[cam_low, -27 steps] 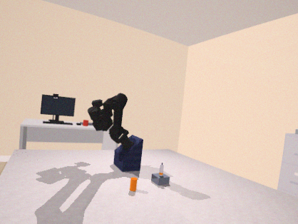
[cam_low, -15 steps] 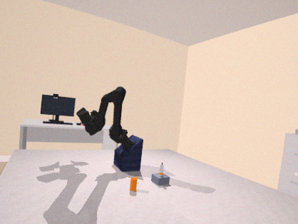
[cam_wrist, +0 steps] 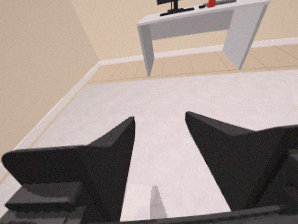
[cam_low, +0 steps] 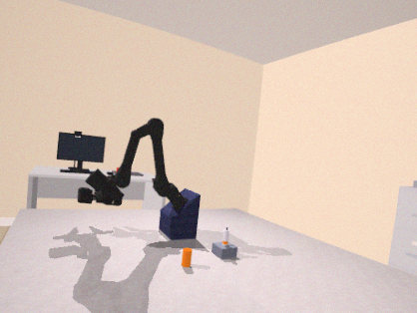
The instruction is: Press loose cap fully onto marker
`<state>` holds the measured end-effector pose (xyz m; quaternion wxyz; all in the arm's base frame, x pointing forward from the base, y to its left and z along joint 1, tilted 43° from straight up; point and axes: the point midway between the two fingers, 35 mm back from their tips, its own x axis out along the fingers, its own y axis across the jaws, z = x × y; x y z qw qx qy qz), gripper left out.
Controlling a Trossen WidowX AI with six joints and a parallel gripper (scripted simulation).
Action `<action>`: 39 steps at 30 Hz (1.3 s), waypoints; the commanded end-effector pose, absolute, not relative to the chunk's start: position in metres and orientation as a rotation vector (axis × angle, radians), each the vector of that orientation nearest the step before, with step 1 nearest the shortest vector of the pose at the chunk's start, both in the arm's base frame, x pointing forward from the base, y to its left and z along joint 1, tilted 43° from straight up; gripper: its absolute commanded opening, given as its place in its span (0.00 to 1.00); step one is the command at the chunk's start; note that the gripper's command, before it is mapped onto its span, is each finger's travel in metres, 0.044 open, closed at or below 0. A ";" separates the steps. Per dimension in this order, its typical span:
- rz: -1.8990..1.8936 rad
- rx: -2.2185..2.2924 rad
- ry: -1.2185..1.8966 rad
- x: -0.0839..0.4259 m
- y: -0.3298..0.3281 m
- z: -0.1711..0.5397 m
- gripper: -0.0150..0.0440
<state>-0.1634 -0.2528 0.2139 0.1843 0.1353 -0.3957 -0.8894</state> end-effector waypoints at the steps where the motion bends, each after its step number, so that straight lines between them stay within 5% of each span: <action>1: -2.395 0.492 -0.780 -0.107 -0.294 0.207 0.67; 18: -1.671 0.382 0.420 0.143 -0.308 0.159 0.67; 29: -1.045 -0.088 1.118 0.258 -0.195 0.104 0.67; 39: -0.414 -0.759 1.548 0.298 -0.066 0.081 0.67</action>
